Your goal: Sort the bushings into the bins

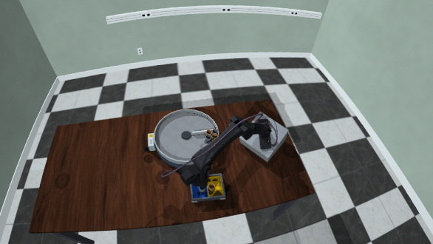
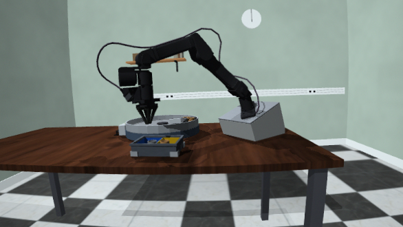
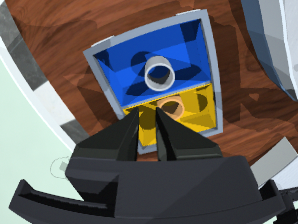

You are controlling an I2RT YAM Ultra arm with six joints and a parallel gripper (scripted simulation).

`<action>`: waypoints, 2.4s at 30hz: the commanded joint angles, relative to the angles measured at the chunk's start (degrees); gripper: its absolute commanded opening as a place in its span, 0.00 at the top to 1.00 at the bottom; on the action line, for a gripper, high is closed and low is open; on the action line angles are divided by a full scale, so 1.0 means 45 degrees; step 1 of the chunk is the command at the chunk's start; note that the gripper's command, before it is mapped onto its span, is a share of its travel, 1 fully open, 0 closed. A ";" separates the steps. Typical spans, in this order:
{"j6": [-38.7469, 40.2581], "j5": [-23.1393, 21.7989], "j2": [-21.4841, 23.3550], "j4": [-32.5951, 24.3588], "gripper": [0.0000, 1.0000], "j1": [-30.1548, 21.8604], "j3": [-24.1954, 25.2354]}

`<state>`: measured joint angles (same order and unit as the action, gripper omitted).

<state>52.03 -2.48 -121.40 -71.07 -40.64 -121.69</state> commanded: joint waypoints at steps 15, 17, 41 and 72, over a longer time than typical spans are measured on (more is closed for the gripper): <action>-0.0199 -0.0070 0.0603 0.0222 0.86 0.0245 0.0428; -0.0301 -0.0121 0.0833 0.0385 0.86 0.0352 0.0848; -0.7503 -0.1940 0.7636 0.4781 0.86 0.7997 1.3341; -1.1008 -0.3205 0.7556 0.5212 0.86 1.1333 1.4087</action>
<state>2.85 -16.60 -88.55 -48.66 9.69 -57.69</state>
